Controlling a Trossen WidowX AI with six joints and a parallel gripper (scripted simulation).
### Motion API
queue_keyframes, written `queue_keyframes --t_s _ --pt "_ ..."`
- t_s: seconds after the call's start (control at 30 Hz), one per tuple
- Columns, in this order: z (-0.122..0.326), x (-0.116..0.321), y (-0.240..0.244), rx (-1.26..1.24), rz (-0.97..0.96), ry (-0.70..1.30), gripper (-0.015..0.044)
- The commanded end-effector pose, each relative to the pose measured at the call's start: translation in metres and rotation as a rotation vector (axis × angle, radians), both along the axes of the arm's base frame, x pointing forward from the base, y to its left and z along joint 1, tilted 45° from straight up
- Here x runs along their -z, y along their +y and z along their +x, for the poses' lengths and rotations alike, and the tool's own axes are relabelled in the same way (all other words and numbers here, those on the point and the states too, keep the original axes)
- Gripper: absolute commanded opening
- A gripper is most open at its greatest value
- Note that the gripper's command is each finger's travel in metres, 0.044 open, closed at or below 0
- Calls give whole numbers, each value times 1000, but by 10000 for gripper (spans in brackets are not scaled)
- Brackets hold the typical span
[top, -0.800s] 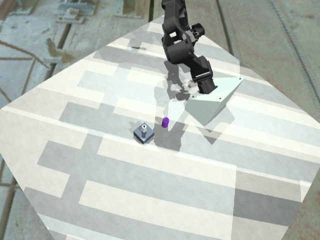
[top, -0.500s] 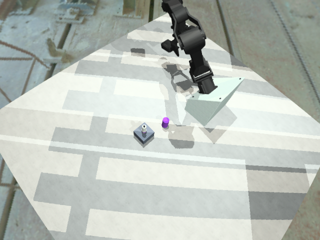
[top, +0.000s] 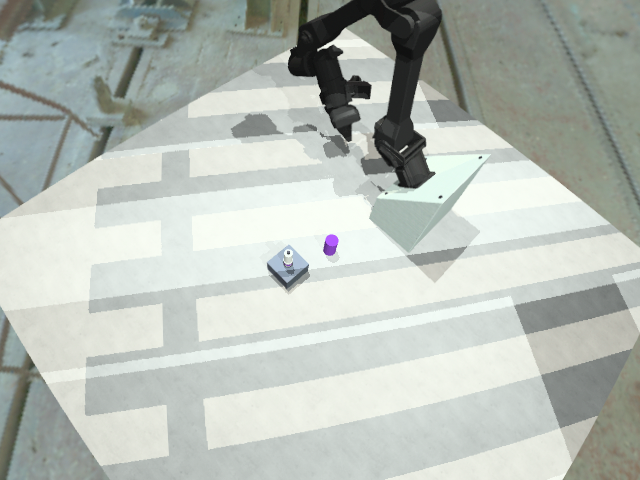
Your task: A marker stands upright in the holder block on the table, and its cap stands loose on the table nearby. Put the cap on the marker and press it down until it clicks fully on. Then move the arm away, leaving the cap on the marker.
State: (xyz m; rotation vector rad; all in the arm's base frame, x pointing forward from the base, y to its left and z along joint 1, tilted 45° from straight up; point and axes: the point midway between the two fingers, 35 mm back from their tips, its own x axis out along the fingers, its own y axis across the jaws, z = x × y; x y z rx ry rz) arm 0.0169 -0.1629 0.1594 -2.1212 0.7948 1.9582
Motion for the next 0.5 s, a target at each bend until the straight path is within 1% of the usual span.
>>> queue_keyframes --t_s 0.0,0.23,0.47 --pt "23 14 -3 -307 55 119 249" --pt "69 36 2 -854 109 338 249" --pt "115 57 22 -1403 127 587 249"
